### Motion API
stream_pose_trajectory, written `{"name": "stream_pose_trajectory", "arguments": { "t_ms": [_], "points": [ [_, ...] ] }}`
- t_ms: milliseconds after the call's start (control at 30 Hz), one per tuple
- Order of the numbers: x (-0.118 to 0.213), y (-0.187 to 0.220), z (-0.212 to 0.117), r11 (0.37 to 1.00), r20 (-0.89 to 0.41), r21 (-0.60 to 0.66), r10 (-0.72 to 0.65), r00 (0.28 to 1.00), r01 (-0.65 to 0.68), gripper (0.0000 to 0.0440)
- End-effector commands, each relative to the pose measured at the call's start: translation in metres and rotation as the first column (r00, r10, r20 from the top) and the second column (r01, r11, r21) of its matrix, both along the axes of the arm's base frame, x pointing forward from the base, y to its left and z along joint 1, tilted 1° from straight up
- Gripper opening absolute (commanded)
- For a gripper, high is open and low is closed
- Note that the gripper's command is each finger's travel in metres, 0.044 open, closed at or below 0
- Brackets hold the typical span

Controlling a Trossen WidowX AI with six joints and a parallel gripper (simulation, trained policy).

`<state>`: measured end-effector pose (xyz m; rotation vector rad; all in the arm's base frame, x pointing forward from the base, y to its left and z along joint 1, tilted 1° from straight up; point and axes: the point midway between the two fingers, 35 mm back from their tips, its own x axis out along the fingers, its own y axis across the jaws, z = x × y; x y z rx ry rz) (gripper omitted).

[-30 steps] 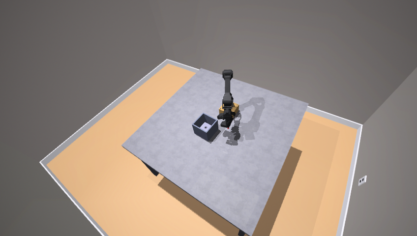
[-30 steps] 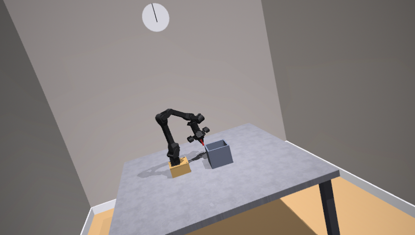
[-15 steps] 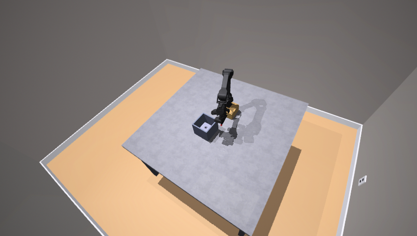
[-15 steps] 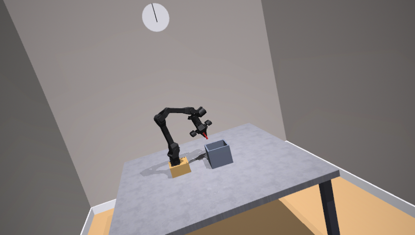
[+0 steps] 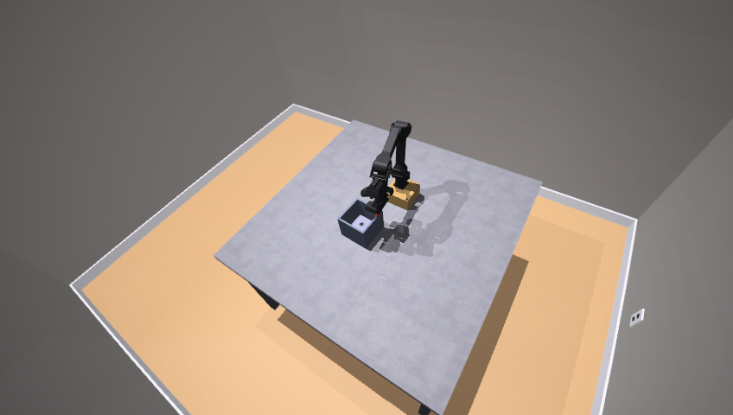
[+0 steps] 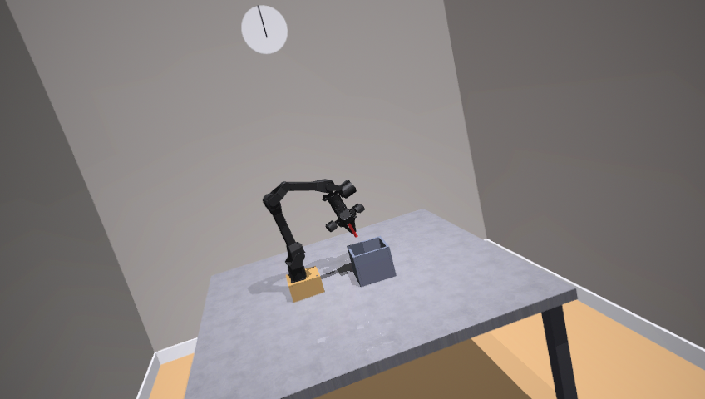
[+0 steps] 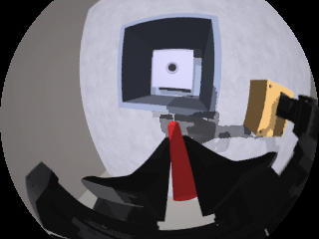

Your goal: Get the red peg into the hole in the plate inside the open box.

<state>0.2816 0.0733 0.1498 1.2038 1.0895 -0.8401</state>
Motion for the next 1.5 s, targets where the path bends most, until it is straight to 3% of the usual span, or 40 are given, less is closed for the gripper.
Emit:
{"name": "stream_pose_trajectory", "arguments": {
  "t_ms": [0,667,1467],
  "points": [
    [0.003,-0.014,0.0,1.0,-0.014,-0.022,-0.009,1.0,0.008,0.0],
    [0.014,-0.057,-0.018,0.998,-0.105,-0.055,-0.028,0.994,0.022,0.0],
    [0.034,-0.079,-0.07,1.0,-0.162,-0.027,-0.004,0.987,0.0,0.0]
  ]
}}
